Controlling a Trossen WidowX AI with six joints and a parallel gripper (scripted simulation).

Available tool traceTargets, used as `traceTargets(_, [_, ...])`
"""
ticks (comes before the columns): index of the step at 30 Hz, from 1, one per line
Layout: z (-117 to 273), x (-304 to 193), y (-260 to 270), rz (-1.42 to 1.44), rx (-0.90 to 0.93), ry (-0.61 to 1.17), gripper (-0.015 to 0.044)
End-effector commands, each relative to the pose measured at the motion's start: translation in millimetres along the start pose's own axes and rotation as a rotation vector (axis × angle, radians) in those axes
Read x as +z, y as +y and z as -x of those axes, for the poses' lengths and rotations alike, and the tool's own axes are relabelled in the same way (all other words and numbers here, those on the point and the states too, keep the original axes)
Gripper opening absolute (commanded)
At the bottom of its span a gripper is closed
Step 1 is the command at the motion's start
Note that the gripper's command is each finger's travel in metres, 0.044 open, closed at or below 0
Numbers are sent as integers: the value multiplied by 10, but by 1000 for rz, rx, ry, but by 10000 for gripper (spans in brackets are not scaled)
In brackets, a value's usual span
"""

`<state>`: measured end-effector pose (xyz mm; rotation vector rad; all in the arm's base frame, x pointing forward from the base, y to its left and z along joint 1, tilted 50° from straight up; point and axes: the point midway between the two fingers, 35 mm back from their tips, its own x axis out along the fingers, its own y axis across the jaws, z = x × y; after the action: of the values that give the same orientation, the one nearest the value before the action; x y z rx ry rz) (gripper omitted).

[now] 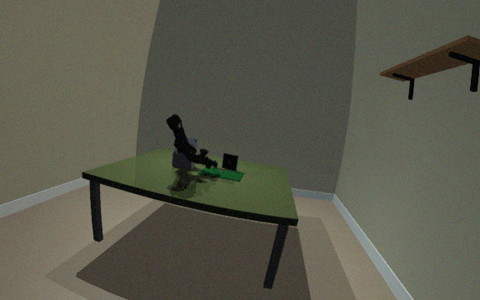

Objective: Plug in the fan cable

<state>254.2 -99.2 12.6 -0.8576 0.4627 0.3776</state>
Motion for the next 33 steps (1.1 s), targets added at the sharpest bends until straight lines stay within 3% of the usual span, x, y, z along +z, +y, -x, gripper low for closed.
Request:
traceTargets(1, [-12,-30,-19,9,-3,-8,0])
traceTargets(33, [-60,-306,-7,9,-2,-7,0])
